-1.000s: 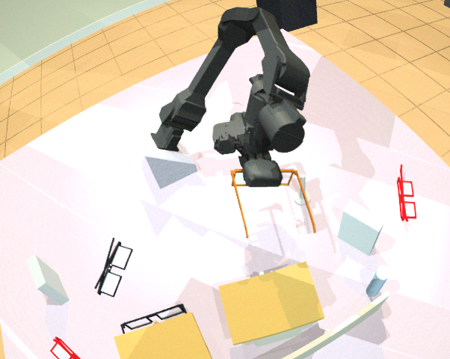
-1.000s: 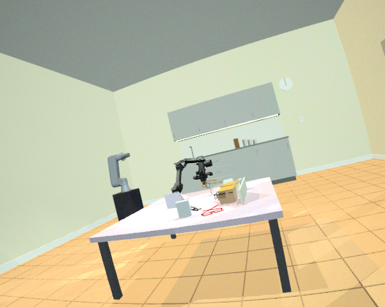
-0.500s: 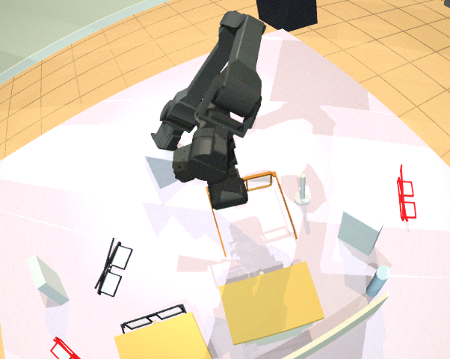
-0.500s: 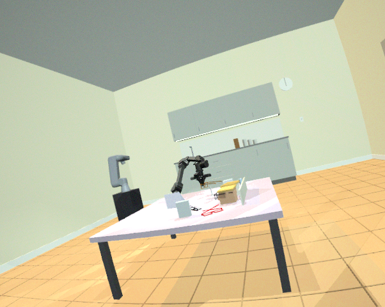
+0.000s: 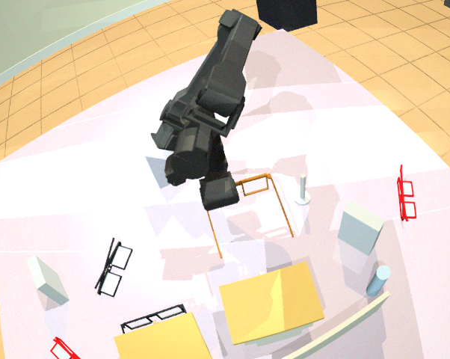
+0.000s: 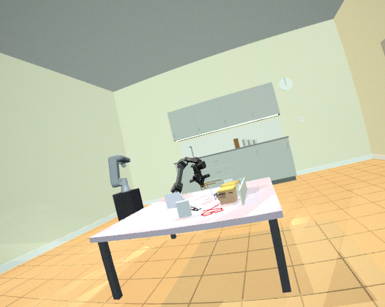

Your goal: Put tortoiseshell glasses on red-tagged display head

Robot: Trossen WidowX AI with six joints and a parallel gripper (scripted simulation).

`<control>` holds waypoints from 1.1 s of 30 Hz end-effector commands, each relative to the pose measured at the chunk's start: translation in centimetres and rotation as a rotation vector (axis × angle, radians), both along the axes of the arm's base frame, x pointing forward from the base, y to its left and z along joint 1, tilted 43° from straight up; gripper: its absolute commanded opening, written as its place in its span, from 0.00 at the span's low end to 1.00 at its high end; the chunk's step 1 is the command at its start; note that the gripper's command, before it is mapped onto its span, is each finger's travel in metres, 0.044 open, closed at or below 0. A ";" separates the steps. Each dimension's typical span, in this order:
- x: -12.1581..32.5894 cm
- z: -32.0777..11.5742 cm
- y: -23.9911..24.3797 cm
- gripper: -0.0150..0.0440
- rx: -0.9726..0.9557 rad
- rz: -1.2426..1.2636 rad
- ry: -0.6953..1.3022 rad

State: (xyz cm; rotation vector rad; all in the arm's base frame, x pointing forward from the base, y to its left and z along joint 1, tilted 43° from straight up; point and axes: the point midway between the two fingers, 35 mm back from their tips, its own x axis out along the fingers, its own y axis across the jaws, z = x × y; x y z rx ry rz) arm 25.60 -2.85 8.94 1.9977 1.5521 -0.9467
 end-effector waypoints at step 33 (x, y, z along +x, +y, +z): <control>0.1 -2.9 2.7 0.25 0.004 0.023 0.027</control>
